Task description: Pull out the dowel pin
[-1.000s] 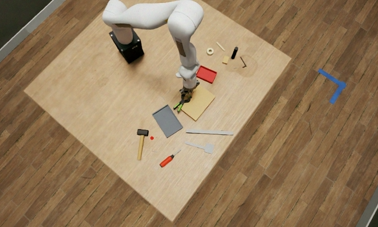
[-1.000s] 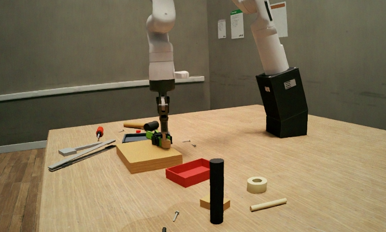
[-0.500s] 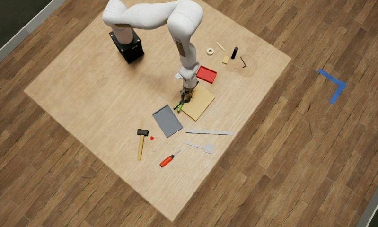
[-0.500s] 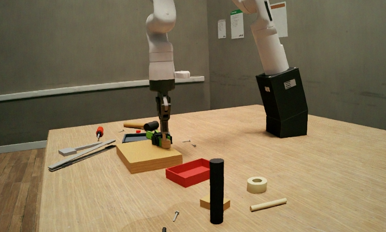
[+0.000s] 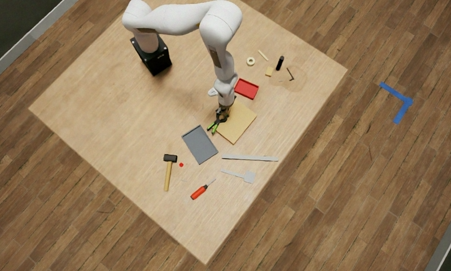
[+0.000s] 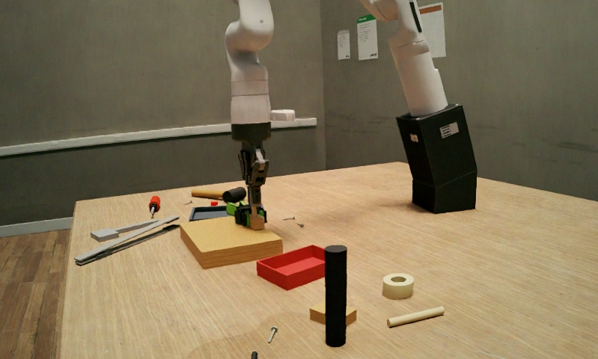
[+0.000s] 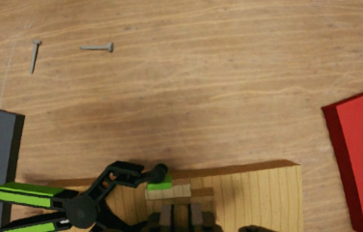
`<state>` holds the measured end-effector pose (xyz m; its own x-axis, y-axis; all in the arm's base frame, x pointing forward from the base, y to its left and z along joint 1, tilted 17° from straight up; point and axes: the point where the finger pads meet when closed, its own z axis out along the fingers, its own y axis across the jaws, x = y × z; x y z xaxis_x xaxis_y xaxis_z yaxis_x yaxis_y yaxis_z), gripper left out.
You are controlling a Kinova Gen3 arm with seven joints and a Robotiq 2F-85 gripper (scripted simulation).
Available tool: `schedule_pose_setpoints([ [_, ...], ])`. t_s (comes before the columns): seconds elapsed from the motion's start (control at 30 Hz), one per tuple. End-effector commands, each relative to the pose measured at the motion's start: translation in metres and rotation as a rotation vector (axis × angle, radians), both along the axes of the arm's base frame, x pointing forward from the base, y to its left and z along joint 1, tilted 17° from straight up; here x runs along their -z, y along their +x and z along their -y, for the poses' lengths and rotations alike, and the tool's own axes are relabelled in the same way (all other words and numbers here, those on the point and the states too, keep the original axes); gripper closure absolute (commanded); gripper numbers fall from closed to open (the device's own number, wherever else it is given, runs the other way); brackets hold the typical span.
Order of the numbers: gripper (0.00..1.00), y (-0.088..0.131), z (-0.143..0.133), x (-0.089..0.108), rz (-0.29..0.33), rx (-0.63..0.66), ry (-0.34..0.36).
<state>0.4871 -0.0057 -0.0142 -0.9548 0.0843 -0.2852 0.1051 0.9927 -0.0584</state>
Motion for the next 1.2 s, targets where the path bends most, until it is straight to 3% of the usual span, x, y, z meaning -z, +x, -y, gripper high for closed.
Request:
schedule_pose_setpoints([
  [0.0,0.90,-0.0008,-0.0001,-0.0012,-0.003,-0.040,-0.008],
  [1.17,0.90,-0.0009,0.0000,-0.0015,-0.028,-0.315,-0.089],
])
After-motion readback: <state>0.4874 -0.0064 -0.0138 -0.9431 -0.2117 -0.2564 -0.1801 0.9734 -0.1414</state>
